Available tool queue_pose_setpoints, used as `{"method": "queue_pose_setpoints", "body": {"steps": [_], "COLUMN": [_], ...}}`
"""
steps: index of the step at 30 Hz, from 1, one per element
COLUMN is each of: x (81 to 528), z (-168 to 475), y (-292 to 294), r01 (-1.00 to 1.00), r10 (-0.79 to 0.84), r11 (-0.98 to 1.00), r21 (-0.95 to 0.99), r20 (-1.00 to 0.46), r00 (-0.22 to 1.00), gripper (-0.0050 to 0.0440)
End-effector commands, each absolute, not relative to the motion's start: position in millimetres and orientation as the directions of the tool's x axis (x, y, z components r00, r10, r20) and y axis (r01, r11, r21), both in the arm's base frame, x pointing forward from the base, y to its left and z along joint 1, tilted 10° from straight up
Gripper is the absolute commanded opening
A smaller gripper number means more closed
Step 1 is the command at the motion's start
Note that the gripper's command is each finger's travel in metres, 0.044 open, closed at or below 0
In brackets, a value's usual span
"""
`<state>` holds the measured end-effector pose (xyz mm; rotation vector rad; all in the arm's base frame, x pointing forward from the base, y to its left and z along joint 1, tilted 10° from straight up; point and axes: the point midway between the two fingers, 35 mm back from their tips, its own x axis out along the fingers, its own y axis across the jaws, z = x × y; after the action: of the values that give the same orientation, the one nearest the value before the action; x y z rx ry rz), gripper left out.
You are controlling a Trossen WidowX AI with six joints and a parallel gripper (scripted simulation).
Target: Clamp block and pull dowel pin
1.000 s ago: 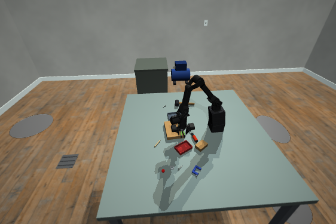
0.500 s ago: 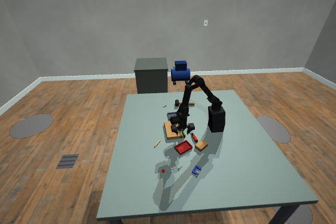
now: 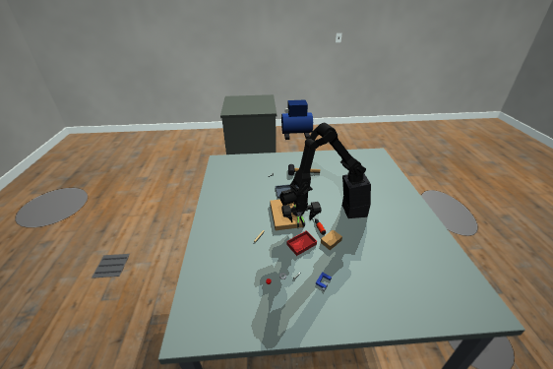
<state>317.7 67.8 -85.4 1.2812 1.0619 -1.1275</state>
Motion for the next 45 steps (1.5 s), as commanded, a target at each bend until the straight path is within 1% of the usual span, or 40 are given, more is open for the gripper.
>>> {"method": "queue_pose_setpoints", "body": {"steps": [1, 37, 45], "x": [320.5, 304.9, 304.5], "z": [-72.2, 8.2, 4.7], "y": [68.8, 69.7, 68.2], "r01": [0.985, 0.985, 0.986], "r10": [-0.027, -0.024, -0.023], "r11": [-0.029, -0.029, -0.026], "r21": [0.169, 0.171, 0.164], "r20": [-0.985, -0.985, -0.986], "r00": [0.168, 0.170, 0.163], "gripper": [0.0440, 0.0440, 0.0440]}}
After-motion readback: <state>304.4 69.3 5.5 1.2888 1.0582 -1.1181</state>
